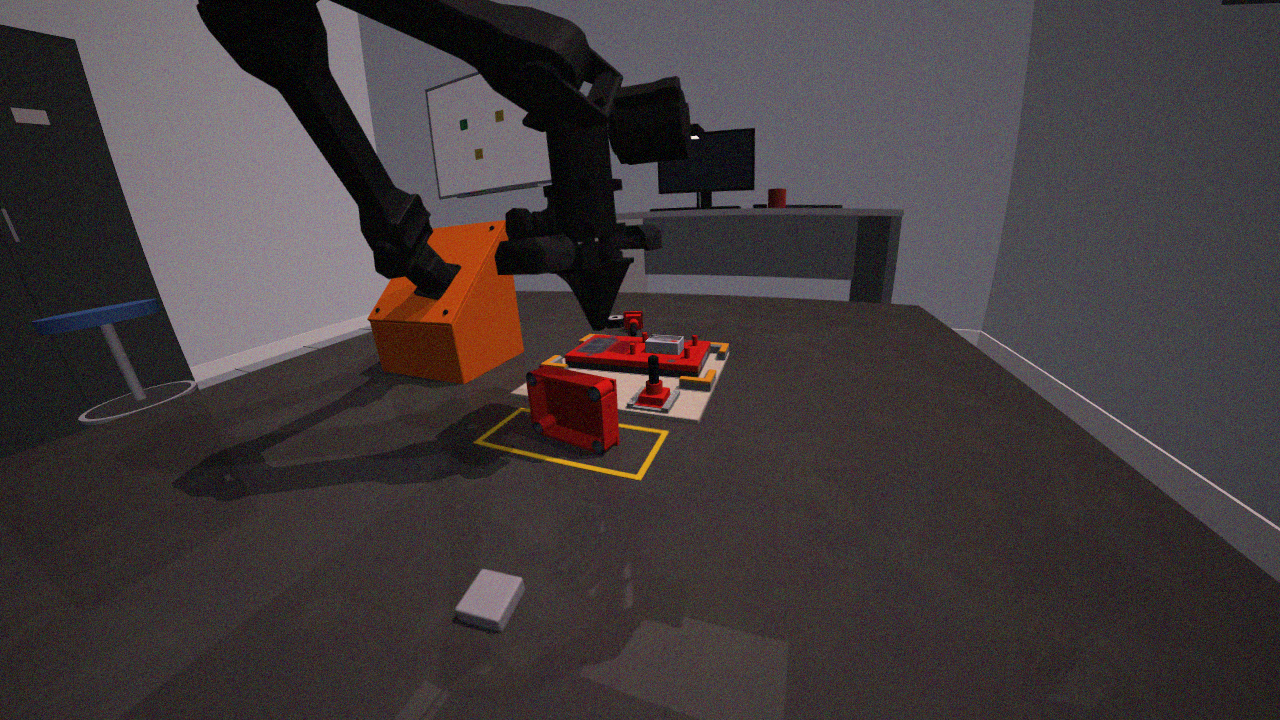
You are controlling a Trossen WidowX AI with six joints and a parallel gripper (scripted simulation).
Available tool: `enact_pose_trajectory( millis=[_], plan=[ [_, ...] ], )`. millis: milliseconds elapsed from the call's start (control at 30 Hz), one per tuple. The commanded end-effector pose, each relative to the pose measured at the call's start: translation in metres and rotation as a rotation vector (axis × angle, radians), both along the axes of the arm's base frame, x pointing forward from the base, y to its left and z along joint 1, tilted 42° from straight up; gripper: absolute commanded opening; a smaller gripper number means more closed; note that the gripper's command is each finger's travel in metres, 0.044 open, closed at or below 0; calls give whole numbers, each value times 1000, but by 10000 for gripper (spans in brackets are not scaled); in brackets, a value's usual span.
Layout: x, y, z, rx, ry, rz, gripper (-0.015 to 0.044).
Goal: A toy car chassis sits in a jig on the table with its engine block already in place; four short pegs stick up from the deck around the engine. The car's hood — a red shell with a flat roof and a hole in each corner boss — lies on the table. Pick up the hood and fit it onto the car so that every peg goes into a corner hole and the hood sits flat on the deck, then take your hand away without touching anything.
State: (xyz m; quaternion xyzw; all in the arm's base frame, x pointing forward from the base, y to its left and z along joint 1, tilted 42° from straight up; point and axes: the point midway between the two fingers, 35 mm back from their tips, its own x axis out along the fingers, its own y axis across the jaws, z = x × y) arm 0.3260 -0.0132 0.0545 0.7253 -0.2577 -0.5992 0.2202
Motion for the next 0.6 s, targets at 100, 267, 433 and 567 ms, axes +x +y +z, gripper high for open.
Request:
enact_pose_trajectory(
  millis=[100,267,433,567],
  plan=[
    [-4,-8,-3,-25,54,13,0],
    [-3,-14,-10,-25,54,13,0],
    [0,-32,-30,-26,54,13,0],
    [1,-38,-37,-27,54,13,0]
  ],
)
